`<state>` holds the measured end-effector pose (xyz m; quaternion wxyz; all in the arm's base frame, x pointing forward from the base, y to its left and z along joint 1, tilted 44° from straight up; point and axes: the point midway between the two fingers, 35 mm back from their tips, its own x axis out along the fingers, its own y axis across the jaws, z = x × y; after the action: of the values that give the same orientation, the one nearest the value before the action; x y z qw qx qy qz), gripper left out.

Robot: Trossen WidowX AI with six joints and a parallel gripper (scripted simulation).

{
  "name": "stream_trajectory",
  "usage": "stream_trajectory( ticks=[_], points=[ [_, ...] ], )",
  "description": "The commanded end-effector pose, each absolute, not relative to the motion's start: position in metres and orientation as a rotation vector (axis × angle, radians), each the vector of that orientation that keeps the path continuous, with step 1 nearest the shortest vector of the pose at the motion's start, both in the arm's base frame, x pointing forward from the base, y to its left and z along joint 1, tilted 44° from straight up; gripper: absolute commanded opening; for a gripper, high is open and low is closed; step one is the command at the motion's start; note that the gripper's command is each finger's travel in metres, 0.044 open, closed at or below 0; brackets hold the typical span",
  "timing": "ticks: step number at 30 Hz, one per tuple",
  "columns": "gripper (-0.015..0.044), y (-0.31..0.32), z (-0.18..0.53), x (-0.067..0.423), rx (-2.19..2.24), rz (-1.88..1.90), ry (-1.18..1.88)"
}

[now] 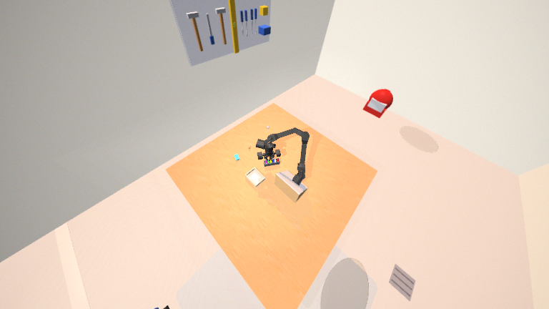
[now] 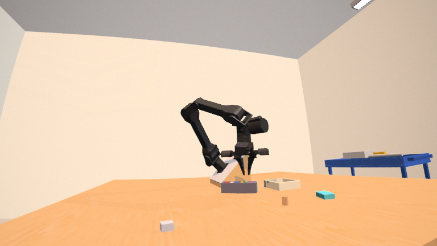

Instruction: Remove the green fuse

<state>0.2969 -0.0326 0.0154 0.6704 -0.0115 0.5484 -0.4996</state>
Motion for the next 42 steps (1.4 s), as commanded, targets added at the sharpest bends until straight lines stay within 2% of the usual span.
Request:
stream_trajectory(
  ticks=[1, 42],
  points=[
    [0.0074, -0.036, 0.012, 0.296, -0.035, -1.126, 1.236],
    [0.0074, -0.054, -0.006, 0.292, -0.036, -1.127, 1.235]
  ],
)
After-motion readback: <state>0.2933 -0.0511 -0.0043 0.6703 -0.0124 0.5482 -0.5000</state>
